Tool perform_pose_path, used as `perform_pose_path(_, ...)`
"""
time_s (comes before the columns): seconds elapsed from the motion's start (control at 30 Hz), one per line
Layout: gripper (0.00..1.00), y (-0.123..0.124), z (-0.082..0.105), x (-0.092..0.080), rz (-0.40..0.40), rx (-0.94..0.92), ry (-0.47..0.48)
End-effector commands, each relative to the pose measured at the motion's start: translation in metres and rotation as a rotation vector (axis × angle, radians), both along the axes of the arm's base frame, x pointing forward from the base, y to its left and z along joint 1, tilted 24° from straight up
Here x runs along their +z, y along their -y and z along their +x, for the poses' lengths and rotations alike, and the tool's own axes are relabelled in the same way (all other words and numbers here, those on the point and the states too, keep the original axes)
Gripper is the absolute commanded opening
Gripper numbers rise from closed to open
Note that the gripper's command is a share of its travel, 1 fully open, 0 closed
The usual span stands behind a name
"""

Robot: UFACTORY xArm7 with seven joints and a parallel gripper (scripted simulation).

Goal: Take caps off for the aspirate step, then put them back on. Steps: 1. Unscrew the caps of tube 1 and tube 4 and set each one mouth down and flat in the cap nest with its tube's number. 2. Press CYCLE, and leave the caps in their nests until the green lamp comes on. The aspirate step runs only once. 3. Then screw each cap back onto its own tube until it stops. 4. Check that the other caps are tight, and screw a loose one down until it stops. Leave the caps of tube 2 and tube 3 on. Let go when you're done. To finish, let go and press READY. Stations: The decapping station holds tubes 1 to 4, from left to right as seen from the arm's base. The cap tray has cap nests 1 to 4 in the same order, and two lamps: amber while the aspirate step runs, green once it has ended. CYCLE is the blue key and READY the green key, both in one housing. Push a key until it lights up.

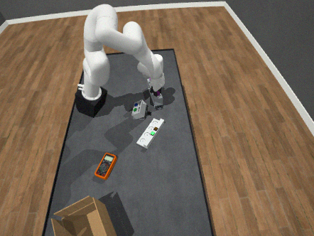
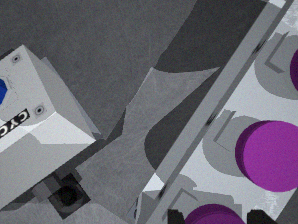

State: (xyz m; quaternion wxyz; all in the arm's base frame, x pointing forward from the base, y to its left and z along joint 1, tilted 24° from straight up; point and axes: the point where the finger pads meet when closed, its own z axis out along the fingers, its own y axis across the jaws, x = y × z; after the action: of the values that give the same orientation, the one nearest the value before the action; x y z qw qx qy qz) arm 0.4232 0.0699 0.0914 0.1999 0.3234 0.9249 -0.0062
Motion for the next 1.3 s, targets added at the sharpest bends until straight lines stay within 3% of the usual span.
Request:
perform_pose_path(0.0,0.0,-0.0013,0.0011,0.0012,0.067,-0.183,0.045)
perform_pose_path(0.93,0.0,-0.0012,0.0015,0.0004,0.505,-1.256,0.212)
perform_pose_path(1.23,0.0,-0.0012,0.0015,0.0004,0.505,-1.256,0.212)
perform_pose_path(1.27,0.46,-0.0012,0.0015,0.0004,0.505,-1.256,0.212)
